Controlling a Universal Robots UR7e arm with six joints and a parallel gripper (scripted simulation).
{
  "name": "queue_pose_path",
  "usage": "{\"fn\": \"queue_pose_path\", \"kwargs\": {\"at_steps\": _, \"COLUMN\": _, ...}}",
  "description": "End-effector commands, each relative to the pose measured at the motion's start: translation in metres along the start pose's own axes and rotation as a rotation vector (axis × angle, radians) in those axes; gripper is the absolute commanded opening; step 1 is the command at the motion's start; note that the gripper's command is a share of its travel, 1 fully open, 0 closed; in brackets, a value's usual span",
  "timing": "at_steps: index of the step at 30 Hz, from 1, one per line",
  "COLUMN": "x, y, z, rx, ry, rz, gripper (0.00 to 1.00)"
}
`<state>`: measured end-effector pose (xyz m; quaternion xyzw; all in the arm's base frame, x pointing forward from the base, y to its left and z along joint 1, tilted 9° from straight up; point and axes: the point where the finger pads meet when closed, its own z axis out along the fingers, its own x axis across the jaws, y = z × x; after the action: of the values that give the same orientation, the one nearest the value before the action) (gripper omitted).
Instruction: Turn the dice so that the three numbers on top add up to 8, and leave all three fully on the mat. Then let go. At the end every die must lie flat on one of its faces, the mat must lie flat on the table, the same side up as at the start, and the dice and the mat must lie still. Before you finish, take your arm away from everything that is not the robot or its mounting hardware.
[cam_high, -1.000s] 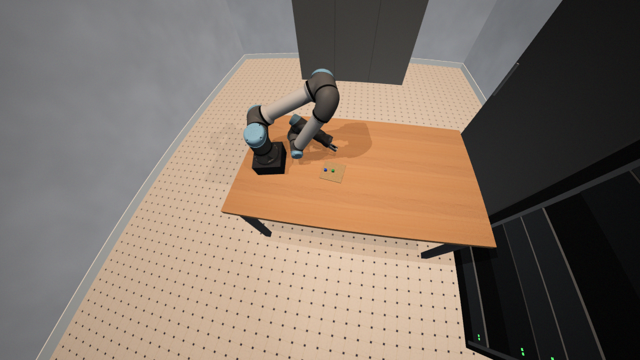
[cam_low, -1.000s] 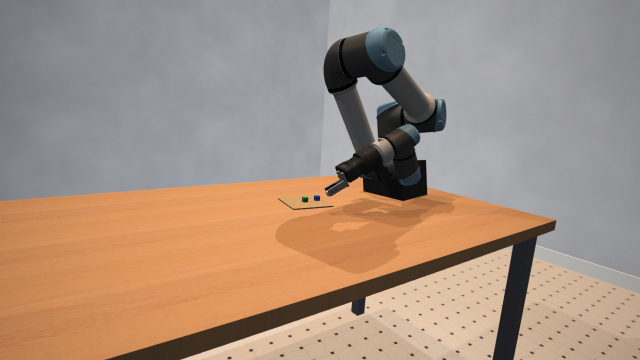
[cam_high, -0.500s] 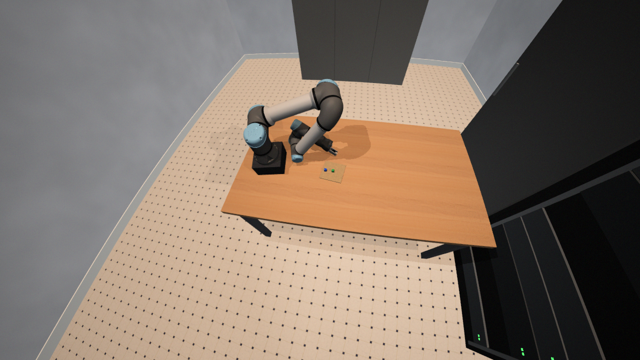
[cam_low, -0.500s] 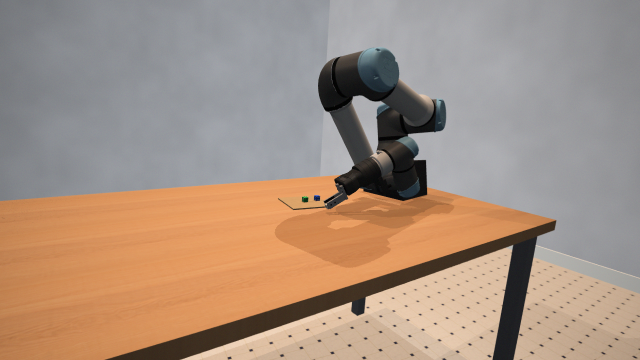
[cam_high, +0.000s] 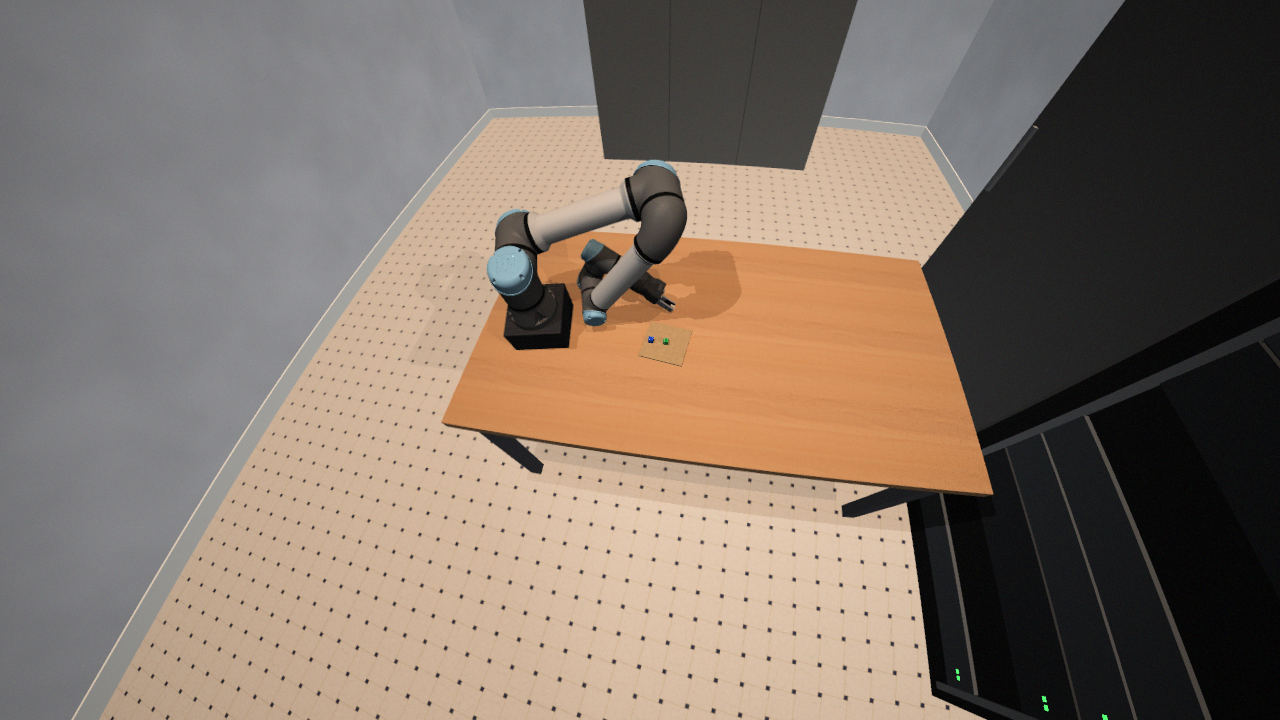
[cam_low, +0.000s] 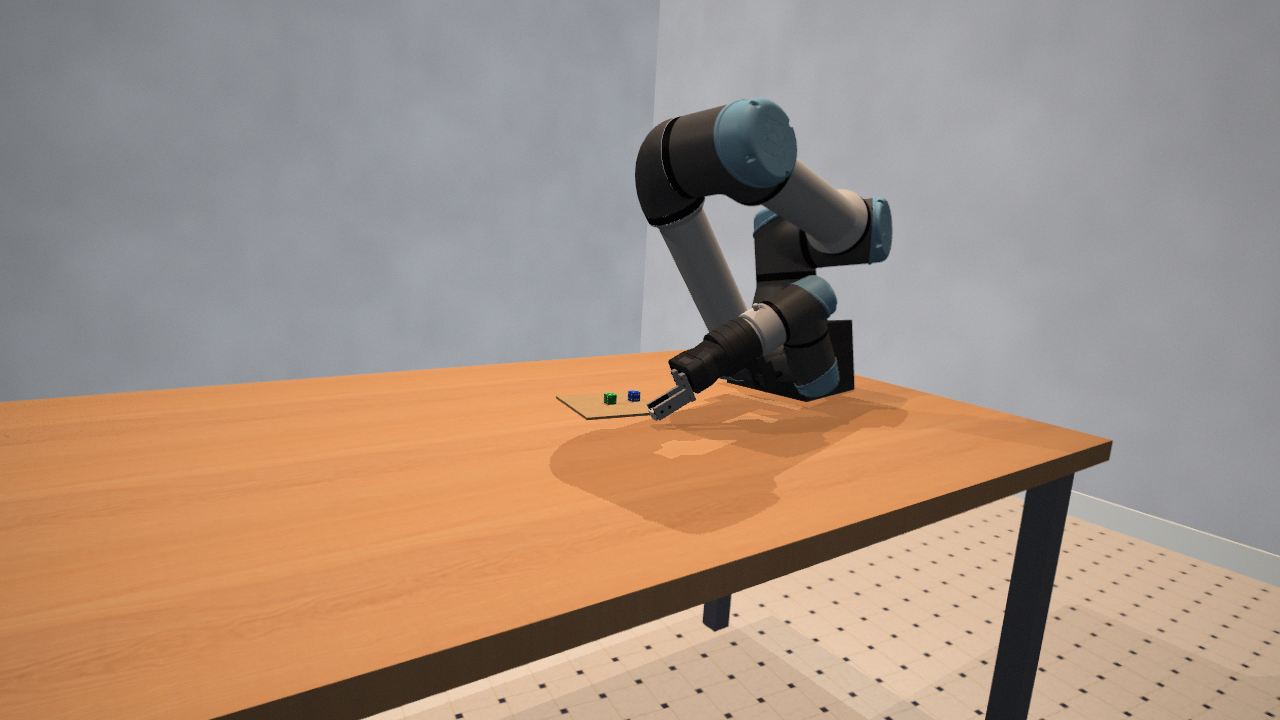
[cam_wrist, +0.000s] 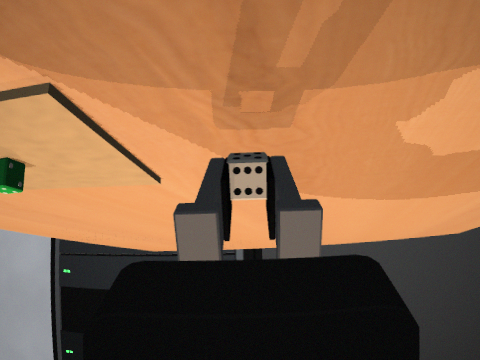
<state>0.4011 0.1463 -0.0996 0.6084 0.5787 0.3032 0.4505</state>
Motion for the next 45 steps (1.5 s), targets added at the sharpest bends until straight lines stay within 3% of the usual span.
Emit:
{"fn": "queue_pose_path", "kwargs": {"at_steps": 1, "x": 0.0001, "y": 0.0005, "z": -0.0001, "rx": -0.001, "ry": 0.000, "rz": 0.001, "gripper": 0.34}}
{"fn": "queue_pose_path", "kwargs": {"at_steps": 45, "x": 0.0001, "y": -0.0081, "z": 0.0045, "rx": -0.001, "ry": 0.000, "rz": 0.001, "gripper": 0.34}}
